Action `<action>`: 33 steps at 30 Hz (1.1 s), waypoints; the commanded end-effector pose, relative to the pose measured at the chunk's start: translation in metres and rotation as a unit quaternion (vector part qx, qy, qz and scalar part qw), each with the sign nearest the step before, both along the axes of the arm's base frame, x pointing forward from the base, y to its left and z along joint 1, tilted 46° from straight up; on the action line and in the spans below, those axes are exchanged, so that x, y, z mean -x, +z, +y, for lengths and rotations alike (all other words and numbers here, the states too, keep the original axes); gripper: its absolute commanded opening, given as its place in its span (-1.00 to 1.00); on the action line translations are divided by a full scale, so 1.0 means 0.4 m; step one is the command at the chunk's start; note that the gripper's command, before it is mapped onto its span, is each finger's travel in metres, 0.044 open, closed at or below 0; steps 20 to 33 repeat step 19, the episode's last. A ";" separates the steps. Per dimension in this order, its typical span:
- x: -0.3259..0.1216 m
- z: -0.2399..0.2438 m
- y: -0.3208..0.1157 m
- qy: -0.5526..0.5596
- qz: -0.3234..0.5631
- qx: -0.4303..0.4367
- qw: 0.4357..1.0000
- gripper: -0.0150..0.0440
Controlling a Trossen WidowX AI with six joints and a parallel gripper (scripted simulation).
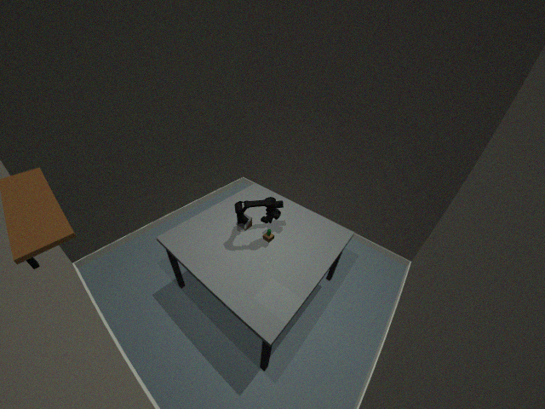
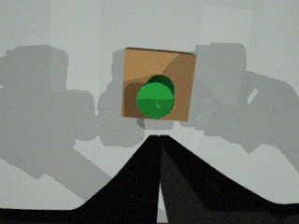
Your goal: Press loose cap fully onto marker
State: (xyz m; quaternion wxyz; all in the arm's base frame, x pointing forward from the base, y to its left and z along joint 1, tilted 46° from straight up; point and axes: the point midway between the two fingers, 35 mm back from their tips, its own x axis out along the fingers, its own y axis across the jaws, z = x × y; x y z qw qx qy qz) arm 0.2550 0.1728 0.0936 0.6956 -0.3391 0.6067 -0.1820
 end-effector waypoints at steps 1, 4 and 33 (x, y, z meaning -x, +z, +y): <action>0.008 0.010 0.017 -0.001 0.006 0.003 1.000 -0.49; 0.008 0.010 0.017 -0.001 0.006 0.003 1.000 -0.22; 0.008 0.010 0.017 -0.001 0.006 0.003 1.000 1.00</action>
